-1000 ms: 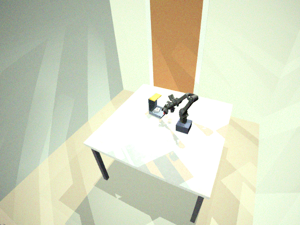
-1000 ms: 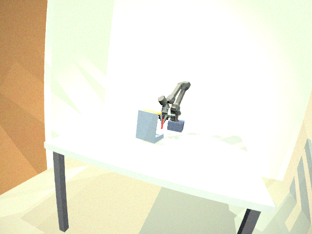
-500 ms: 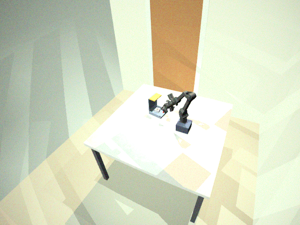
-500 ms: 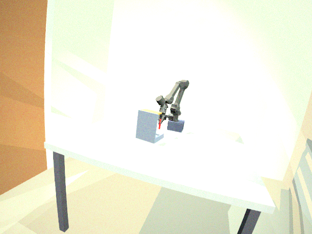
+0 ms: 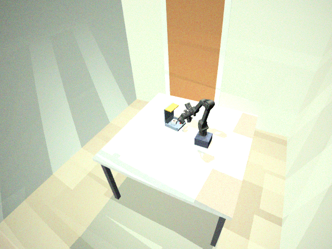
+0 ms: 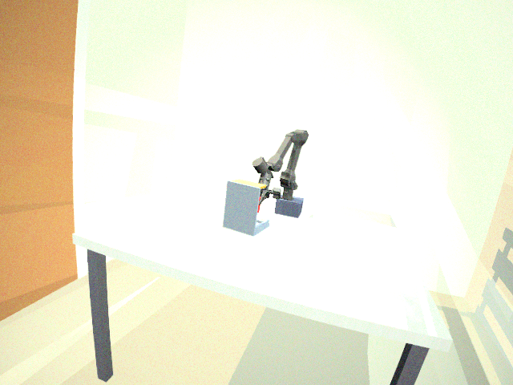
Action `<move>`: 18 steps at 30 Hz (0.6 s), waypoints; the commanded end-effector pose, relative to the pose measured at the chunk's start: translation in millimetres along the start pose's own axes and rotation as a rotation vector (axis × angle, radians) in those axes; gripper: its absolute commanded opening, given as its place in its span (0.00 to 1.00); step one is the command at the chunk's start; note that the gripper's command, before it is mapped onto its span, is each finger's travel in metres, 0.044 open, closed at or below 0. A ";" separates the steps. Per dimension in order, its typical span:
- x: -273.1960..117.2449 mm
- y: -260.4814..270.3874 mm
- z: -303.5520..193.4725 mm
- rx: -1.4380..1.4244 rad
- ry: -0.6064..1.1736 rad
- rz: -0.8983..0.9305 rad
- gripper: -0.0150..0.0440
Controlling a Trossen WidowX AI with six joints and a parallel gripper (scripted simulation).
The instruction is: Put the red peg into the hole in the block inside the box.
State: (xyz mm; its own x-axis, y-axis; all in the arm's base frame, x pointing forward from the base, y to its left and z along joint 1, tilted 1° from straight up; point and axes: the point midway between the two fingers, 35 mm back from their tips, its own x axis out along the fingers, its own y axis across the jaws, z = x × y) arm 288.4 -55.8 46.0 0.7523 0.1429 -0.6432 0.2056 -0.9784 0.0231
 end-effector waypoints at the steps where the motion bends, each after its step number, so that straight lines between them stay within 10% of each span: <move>1: 2.8 7.5 -5.0 0.008 0.008 0.016 0.25; 18: 17.3 29.6 -8.4 0.033 0.009 0.047 0.25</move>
State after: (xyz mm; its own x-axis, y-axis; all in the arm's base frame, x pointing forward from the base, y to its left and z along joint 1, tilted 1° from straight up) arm 307.4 -75.8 40.1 0.7592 0.1102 -0.6415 0.1637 -0.9862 0.0243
